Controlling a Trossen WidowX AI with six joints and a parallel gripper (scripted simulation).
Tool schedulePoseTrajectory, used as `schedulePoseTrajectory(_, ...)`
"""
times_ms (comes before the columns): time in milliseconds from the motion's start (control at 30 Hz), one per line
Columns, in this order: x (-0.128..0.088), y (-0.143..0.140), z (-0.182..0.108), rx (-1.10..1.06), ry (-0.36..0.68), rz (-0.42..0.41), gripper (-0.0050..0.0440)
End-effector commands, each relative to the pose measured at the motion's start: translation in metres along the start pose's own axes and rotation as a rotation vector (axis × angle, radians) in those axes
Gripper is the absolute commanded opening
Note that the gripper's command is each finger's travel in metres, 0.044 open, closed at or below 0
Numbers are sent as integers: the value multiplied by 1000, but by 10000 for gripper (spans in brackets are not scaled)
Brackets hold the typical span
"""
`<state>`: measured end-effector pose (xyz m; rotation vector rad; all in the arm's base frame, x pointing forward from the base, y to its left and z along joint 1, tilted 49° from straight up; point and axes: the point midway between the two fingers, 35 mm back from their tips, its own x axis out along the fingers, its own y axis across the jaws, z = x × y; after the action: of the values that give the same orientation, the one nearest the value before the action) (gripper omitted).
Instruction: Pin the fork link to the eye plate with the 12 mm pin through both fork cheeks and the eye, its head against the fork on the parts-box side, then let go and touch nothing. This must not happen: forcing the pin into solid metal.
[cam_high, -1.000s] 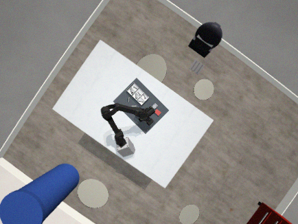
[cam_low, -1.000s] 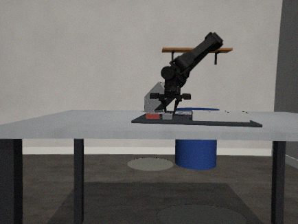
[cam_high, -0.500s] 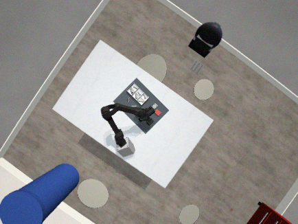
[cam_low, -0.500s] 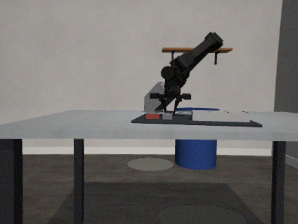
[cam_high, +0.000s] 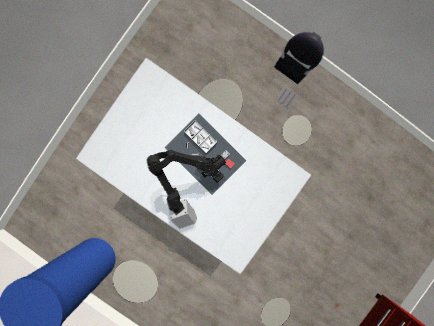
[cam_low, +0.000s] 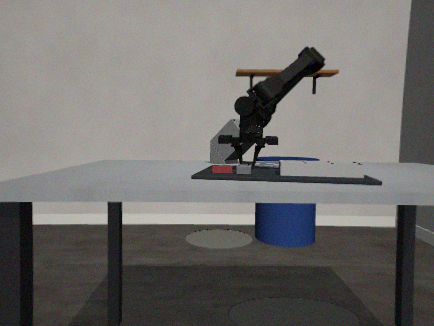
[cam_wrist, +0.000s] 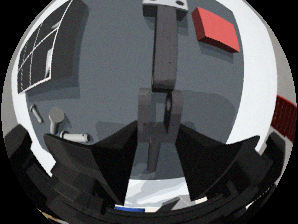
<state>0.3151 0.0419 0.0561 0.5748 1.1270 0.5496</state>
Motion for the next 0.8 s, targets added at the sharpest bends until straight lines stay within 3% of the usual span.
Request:
schedulePoseTrajectory(0, 1, 3, 0, -6, 1, 10, 123)
schedulePoseTrajectory(767, 1, 0, 5, 0, 1, 10, 123)
